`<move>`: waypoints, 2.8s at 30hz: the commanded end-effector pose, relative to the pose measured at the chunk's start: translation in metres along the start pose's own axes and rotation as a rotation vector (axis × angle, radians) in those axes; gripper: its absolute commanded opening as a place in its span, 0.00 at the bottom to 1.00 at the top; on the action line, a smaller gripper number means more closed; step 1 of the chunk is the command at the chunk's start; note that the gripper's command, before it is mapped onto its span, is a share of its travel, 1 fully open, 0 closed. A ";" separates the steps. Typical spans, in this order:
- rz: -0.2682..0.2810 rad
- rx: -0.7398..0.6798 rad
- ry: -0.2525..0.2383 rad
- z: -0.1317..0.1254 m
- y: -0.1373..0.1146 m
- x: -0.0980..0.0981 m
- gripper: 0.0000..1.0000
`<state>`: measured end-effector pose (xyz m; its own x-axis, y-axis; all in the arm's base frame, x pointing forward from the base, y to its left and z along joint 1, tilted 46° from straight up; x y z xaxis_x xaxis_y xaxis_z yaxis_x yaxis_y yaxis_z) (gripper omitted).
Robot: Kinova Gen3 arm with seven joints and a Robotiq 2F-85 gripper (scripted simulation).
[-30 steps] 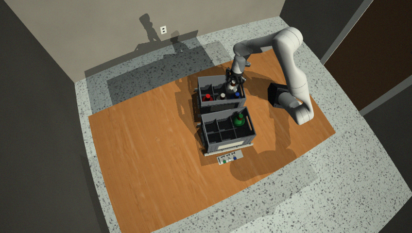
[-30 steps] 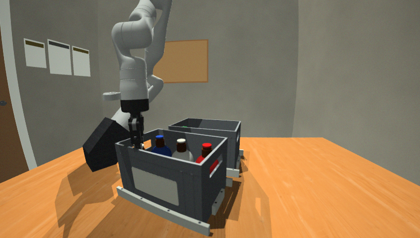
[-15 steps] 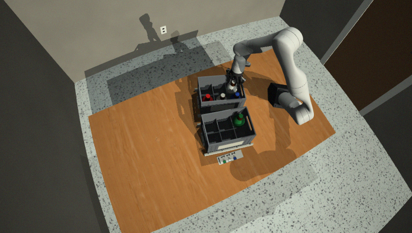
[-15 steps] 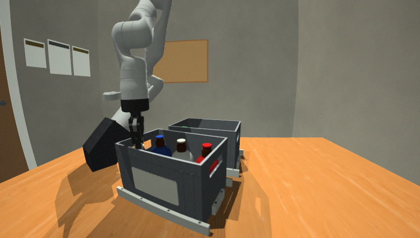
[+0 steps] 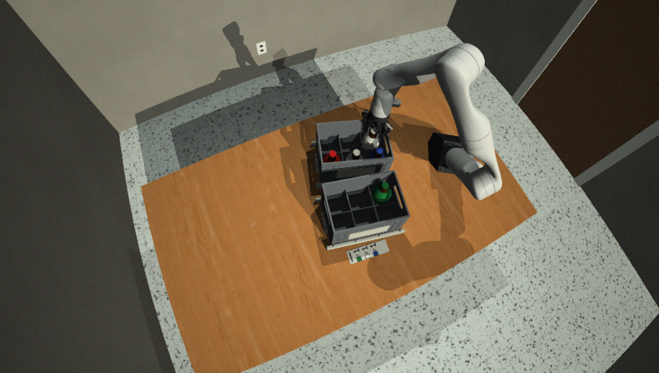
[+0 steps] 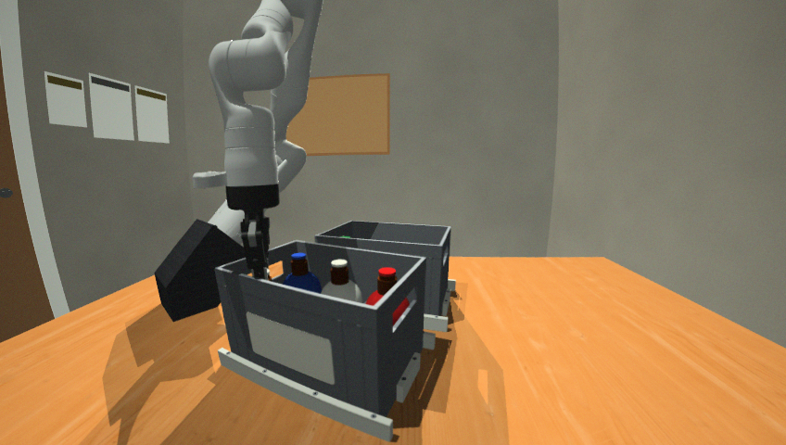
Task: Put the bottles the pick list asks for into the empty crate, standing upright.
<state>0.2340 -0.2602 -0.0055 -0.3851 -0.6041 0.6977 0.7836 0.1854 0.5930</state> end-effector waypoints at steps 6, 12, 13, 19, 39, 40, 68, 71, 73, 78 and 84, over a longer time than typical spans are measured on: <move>0.000 0.000 -0.004 -0.001 0.000 0.002 0.40; 0.000 0.000 -0.004 -0.001 0.000 0.002 0.38; 0.000 0.000 -0.004 -0.001 0.000 0.002 0.38; 0.000 0.000 -0.004 -0.001 0.000 0.002 0.36; -0.001 -0.002 -0.003 -0.001 0.000 0.006 0.36; 0.000 -0.003 -0.004 -0.001 -0.001 0.008 0.36; 0.003 -0.003 -0.004 -0.001 -0.002 0.048 0.10; 0.003 -0.004 -0.004 -0.001 -0.002 0.053 0.10; 0.003 -0.004 -0.004 -0.001 -0.002 0.057 0.10; 0.003 -0.004 -0.004 -0.001 -0.002 0.065 0.10; 0.003 -0.004 -0.004 -0.001 -0.002 0.072 0.10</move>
<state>0.2104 -0.2962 0.0388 -0.3837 -0.6109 0.6925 0.7819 0.1839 0.5956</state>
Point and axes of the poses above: the point where the finger pads meet when closed, its own x axis back along the fingers, its own z axis across the jaws, y = z × x, the point moved 6 cm from there along x, back along the fingers, and after that the axes turned 3 degrees about -x, right-handed, at the moved point
